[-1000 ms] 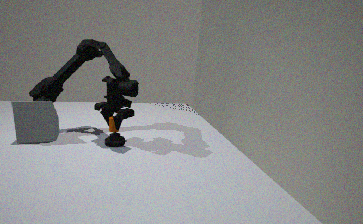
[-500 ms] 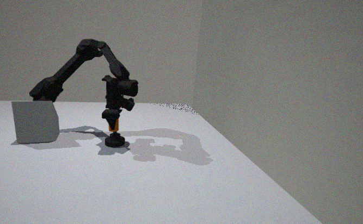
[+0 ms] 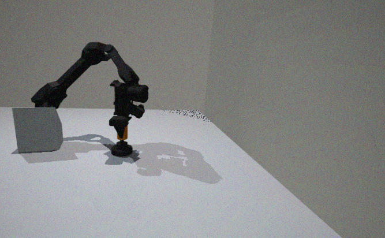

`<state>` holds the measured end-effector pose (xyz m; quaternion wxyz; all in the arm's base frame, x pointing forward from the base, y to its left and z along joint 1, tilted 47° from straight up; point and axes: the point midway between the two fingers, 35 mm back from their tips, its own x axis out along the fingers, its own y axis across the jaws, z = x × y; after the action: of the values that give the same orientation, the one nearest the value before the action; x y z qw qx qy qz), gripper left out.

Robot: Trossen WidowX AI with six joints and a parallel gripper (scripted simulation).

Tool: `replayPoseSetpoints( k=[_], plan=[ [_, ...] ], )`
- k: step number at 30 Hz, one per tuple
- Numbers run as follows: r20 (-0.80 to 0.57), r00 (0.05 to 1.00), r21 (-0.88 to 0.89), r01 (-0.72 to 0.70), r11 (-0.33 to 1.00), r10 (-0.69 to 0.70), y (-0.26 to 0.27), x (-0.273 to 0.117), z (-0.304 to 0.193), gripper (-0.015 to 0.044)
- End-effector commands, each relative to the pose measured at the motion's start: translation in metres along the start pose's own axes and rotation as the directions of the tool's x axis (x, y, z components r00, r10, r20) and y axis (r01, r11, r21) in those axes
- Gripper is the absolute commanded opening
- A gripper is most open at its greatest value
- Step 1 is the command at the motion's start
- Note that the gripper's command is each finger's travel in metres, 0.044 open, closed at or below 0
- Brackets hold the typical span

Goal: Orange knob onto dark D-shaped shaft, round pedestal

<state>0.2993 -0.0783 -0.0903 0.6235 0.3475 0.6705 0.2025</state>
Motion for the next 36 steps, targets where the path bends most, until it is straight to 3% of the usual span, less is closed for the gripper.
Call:
replayPoseSetpoints(
  k=[1,36],
  plan=[
    [0.005,1.000,0.000,0.003,1.000,-0.003,0.0002,-0.0013,0.0035,0.0000],
    [0.005,1.000,0.000,0.003,1.000,-0.003,0.0003,0.0028,-0.0033,0.0000]
  ],
)
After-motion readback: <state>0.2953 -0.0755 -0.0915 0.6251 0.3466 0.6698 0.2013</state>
